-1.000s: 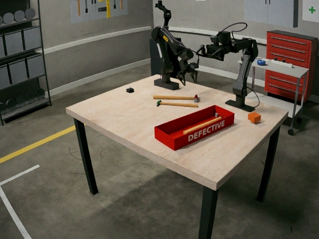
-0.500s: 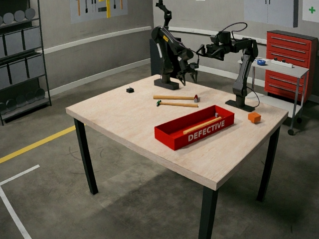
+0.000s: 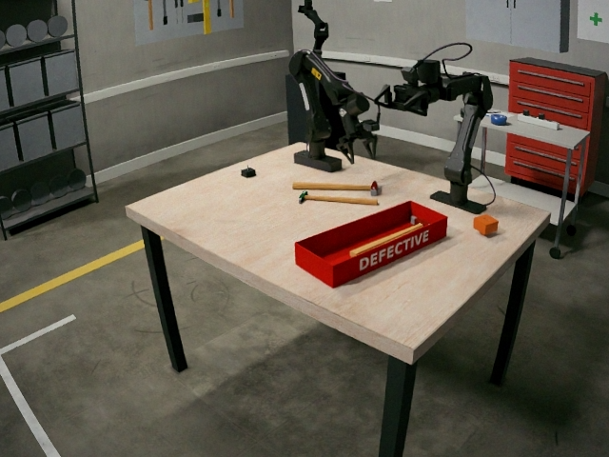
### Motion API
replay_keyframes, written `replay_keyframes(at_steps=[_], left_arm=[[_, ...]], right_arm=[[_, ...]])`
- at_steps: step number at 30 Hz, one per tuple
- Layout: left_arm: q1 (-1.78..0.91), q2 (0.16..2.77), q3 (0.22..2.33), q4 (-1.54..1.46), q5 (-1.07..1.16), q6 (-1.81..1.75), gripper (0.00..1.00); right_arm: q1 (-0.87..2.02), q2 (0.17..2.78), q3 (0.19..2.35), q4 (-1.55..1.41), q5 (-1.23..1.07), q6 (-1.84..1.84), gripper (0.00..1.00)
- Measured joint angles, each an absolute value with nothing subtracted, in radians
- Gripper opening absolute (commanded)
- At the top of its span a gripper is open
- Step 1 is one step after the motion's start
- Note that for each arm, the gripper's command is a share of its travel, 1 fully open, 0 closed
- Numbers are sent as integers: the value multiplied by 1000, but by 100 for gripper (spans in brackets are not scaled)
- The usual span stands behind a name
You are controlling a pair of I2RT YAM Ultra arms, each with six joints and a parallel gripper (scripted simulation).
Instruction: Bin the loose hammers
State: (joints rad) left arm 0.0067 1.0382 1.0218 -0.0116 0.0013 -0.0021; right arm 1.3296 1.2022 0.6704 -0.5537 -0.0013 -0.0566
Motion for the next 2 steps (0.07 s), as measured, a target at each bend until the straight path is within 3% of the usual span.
replay_keyframes(at_steps=[2], left_arm=[[7,1038,1022,-12,1,-2,100]], right_arm=[[1330,1202,670,-554,-1,-57,100]])
